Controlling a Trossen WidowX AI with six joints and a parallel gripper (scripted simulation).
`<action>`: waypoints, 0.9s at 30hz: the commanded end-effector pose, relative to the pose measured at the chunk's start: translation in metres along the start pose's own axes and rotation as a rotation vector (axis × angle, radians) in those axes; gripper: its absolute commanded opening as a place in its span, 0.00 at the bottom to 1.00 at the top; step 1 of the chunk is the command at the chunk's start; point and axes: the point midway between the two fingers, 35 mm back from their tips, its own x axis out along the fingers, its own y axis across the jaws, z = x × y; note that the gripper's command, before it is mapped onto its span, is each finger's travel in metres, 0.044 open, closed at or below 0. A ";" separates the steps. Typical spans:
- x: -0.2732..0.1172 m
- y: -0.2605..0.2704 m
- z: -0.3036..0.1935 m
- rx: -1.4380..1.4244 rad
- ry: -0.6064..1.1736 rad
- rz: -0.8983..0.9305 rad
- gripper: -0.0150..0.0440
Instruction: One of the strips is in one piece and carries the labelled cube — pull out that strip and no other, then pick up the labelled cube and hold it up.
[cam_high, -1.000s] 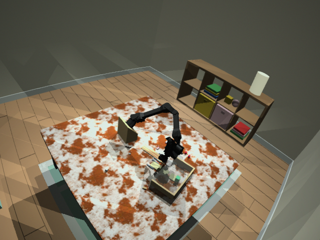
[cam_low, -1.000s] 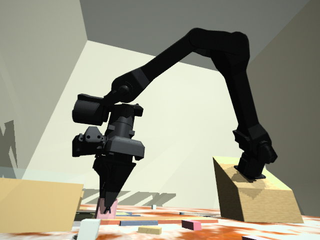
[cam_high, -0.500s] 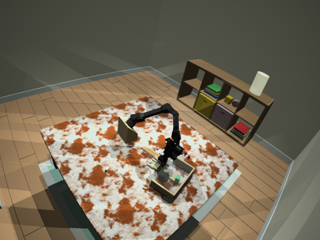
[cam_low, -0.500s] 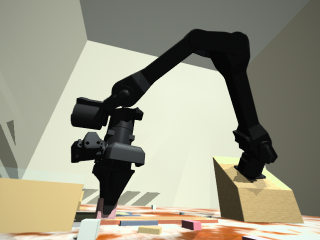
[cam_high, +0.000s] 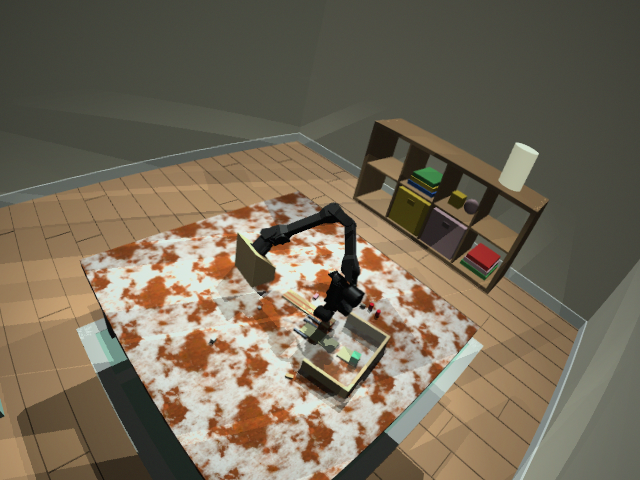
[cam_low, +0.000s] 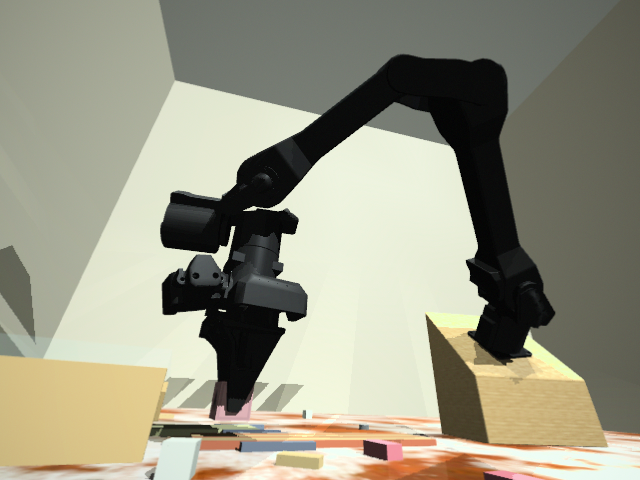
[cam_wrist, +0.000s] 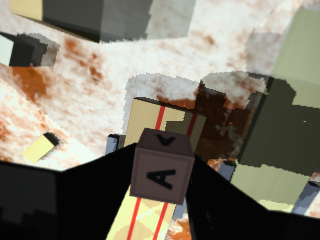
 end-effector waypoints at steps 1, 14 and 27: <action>-0.014 0.000 -0.020 0.007 0.002 0.000 0.25; -0.030 0.003 -0.055 0.011 0.005 0.002 0.25; -0.031 0.005 -0.091 0.013 0.006 0.002 0.25</action>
